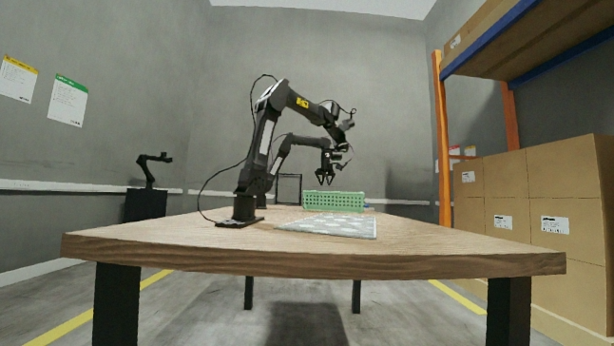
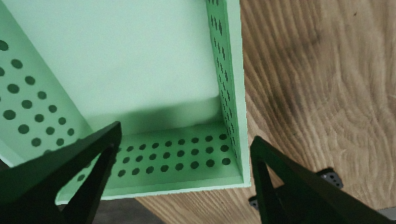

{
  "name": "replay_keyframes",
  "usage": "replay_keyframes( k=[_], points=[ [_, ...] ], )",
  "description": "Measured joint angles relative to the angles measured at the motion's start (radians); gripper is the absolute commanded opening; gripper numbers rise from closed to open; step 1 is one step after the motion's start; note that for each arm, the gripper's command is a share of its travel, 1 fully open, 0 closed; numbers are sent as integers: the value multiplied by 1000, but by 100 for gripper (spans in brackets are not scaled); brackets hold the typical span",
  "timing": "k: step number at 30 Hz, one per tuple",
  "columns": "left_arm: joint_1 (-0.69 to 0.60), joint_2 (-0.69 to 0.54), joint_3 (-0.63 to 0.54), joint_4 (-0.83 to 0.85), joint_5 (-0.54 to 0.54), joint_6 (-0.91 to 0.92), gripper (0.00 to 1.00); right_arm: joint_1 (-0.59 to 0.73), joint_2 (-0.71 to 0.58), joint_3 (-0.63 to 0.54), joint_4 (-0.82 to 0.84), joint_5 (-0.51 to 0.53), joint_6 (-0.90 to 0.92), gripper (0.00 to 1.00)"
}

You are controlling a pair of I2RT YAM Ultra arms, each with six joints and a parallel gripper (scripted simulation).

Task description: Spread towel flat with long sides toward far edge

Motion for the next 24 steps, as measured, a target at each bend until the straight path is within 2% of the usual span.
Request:
replay_keyframes(
  k=[5,12,15,24],
  points=[
    [0,-179,-135,158,2,-90,100,0,-145,-109,0,40,-164,100],
    [0,-351,-248,359,11,-219,100,0,-360,-277,21,98,-435,100],
    [0,-419,-314,470,13,-269,100,0,-407,-314,46,117,-524,100],
    [2,-662,-527,743,25,-435,100,0,-618,-539,73,190,-847,100]
  ],
)
